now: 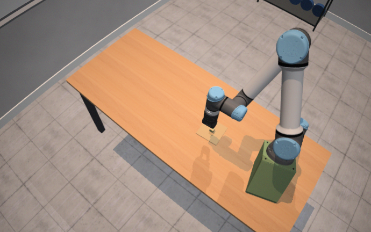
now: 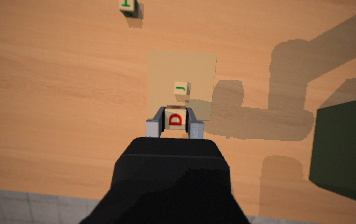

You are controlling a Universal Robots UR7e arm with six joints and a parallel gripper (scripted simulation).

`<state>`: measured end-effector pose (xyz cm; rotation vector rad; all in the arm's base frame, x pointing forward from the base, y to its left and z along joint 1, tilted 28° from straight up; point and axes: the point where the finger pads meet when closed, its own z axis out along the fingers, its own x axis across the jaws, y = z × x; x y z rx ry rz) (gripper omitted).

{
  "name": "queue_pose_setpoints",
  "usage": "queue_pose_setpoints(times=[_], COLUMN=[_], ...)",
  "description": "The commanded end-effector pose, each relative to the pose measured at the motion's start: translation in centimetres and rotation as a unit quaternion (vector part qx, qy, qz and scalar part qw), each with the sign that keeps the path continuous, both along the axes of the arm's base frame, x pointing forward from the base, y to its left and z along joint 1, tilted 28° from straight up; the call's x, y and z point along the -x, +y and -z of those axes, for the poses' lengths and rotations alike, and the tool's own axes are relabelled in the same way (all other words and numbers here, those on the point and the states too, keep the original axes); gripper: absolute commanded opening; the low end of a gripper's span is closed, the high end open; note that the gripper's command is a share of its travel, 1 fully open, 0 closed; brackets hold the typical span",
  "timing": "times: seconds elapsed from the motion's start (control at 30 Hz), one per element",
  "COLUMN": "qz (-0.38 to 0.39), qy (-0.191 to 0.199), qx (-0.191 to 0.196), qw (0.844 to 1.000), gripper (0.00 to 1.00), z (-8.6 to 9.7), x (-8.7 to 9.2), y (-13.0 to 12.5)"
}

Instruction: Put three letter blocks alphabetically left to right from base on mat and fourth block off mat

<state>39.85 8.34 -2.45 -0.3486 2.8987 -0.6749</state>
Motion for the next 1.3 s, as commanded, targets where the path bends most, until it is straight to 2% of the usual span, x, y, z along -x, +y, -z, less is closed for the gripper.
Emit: queue_pose_setpoints(times=[0.0,0.87,1.27], qz=[0.021,0.027,0.028], qy=[-0.01,-0.014,-0.012], qx=[-0.003,-0.004,-0.004], qw=[1.0,1.0,1.0], gripper=[0.49,0.49,0.49], z=[0.3,0.4,2.4], x=[0.6,0.7,0.3], y=[0.5,0.6,-0.4])
